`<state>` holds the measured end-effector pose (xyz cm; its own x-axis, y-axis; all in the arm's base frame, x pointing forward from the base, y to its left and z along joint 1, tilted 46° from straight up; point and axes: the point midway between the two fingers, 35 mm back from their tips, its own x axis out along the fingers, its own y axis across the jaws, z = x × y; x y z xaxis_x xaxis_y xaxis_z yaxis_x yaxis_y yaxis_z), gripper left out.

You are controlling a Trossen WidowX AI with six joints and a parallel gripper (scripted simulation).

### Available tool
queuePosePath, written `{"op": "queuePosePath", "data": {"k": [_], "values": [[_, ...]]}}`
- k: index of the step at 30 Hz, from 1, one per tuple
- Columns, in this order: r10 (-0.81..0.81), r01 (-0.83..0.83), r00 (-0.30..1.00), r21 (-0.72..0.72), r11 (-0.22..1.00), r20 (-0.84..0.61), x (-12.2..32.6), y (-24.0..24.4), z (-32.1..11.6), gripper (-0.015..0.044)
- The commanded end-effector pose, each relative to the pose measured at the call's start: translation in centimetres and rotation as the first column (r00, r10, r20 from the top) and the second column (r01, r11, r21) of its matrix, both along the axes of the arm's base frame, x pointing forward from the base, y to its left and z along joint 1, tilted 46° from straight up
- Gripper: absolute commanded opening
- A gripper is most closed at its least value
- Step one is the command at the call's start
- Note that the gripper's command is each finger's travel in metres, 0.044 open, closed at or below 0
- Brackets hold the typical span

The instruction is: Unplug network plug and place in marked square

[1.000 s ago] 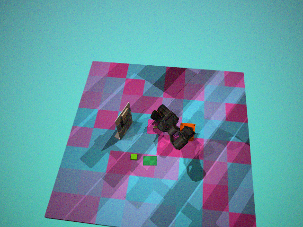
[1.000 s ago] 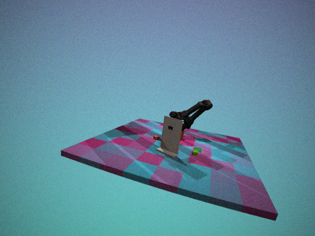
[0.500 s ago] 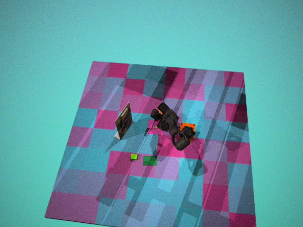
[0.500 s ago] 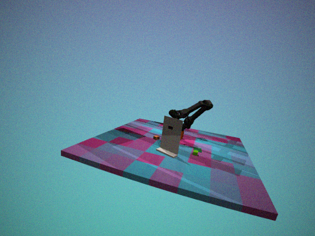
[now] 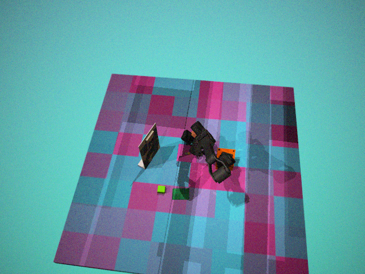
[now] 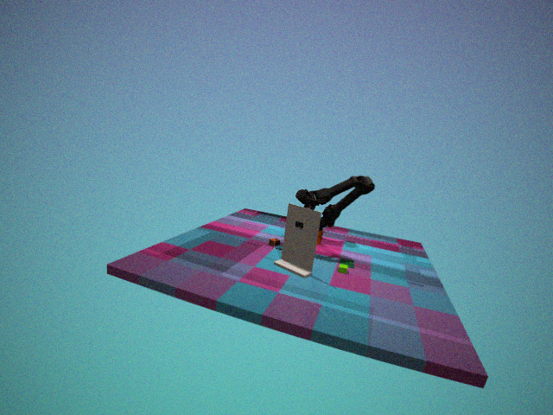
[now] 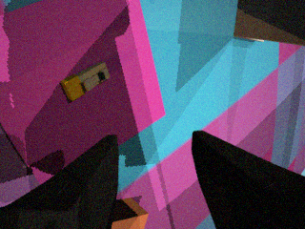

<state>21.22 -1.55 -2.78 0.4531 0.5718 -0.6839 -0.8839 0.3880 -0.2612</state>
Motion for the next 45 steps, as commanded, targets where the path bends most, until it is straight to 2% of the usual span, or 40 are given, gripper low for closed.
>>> {"op": "queuePosePath", "data": {"k": [1,32,45], "values": [[0.004,-0.004,1.000,-0.002,1.000,0.009,0.2,-0.4,0.5,0.0156],[-0.001,0.001,1.000,0.007,1.000,0.004,-0.2,-2.2,3.0,0.0156],[0.000,0.000,1.000,0.003,1.000,0.005,0.7,-5.0,5.3,0.0156]]}}
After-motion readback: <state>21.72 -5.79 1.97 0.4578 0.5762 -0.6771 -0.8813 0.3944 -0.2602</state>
